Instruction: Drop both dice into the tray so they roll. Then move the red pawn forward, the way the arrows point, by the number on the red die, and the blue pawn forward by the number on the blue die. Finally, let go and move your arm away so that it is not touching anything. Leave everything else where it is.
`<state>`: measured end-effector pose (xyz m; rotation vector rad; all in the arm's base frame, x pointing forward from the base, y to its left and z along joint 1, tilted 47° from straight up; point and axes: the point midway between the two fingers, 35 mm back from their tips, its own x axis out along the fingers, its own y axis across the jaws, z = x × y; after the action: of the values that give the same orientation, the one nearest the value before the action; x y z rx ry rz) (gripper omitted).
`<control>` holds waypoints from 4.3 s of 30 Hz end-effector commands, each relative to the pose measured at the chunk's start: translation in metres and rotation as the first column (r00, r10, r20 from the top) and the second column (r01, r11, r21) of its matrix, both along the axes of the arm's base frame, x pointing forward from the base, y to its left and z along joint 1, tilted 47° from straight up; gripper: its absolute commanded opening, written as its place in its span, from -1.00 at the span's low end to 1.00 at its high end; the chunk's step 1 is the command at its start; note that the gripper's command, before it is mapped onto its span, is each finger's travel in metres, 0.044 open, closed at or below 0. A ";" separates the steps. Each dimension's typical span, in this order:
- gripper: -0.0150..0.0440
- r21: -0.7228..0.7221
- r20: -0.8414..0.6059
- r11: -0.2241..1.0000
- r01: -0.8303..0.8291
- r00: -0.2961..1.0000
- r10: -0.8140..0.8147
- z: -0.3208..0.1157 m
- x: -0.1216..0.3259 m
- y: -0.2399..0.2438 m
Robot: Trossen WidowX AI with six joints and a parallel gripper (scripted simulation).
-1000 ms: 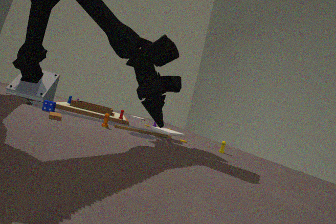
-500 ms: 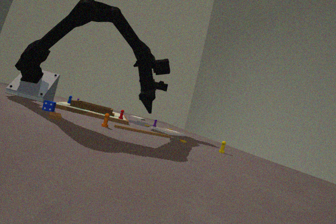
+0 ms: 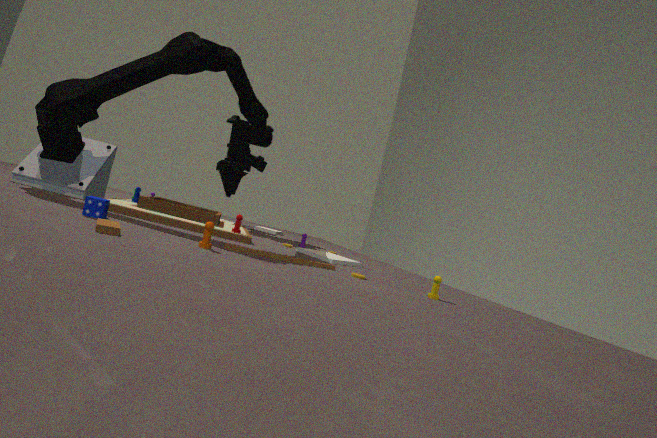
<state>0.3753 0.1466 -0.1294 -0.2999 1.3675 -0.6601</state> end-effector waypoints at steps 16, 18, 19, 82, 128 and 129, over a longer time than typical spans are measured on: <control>0.44 -0.163 -0.062 0.983 0.080 0.994 -0.091 -0.045 -0.082 0.016; 0.44 -0.163 -0.062 0.983 0.080 0.994 -0.091 -0.045 -0.082 0.016; 0.44 -0.163 -0.062 0.983 0.080 0.994 -0.091 -0.046 -0.082 0.015; -0.49 -0.143 -0.037 0.987 0.075 0.996 -0.081 -0.024 -0.066 0.044; -0.49 0.055 -0.601 0.831 -0.554 0.646 0.470 0.089 -0.056 -0.019; -0.49 0.067 -0.613 0.819 -0.570 0.624 0.484 0.091 -0.056 -0.022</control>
<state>0.3198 0.1343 -0.0442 -1.0067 1.7133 -0.1990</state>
